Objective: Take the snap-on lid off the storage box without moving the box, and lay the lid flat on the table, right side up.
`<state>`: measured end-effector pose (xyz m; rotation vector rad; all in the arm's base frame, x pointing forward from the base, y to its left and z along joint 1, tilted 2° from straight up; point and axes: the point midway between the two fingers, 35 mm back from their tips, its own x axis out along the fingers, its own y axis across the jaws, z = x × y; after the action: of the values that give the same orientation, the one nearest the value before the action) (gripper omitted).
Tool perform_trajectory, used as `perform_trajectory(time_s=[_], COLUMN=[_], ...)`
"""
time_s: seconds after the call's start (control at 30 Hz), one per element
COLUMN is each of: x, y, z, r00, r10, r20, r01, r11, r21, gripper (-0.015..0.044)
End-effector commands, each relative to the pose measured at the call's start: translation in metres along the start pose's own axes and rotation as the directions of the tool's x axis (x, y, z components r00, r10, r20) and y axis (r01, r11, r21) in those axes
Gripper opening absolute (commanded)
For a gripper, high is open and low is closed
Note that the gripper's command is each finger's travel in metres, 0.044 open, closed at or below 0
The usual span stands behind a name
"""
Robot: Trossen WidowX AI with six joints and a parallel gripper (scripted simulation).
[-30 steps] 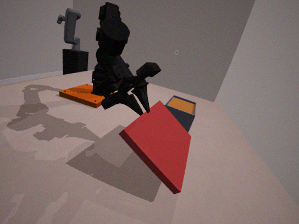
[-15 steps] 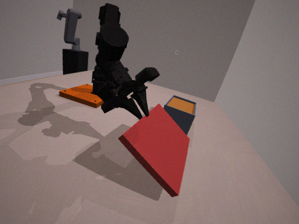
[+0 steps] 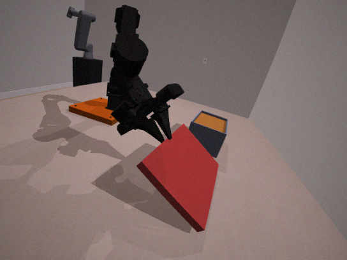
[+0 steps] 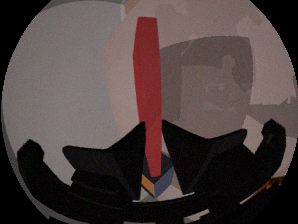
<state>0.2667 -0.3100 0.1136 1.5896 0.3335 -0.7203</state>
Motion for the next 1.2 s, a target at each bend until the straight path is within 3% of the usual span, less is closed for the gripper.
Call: perform_trajectory(time_s=[0.0,1.17], x=[0.002,0.020], y=[-0.002,-0.023], z=[0.000,0.000], r00=[1.000,1.000], r10=[0.003,0.003], r20=[0.002,0.002], r01=[-0.003,-0.003], r11=[1.000,1.000], r21=[0.003,0.003], gripper=[0.0000,0.0000])
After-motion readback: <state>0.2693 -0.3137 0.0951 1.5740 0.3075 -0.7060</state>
